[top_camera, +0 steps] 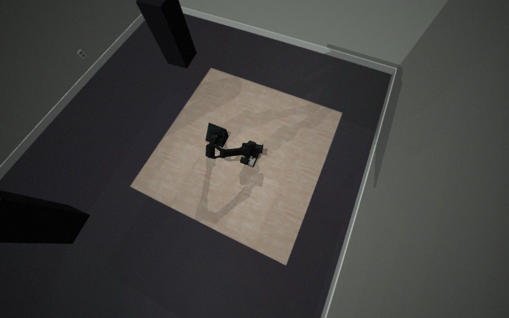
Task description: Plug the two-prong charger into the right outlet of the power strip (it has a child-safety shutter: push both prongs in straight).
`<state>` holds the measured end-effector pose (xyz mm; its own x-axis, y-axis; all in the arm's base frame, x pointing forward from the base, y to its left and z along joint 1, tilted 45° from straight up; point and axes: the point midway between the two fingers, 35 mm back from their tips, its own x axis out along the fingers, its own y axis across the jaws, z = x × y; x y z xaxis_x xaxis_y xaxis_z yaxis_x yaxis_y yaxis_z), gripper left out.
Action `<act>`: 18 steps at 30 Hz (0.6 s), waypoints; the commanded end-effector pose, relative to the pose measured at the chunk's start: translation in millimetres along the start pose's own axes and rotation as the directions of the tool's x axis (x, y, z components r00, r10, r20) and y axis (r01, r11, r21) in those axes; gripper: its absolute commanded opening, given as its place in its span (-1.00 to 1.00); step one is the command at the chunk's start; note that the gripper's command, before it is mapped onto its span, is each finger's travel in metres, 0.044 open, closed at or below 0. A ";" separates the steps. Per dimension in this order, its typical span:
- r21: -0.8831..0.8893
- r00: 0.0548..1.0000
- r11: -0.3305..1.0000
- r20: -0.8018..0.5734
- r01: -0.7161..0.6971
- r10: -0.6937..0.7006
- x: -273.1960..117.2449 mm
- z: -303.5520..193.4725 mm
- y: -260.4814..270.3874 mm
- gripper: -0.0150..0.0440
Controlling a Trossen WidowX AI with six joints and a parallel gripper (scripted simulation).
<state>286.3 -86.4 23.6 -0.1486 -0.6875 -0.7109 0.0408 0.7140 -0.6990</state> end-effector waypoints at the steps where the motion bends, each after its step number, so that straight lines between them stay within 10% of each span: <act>1: 0.003 1.000 1.000 0.002 0.001 -0.001 0.4 -1.7 0.1 1.00; 18: 0.011 1.000 1.000 0.012 0.001 -0.001 1.0 -6.8 0.2 1.00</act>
<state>281.2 -85.7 23.4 -0.1384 -0.6875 -0.7129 0.0472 0.7144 -0.6982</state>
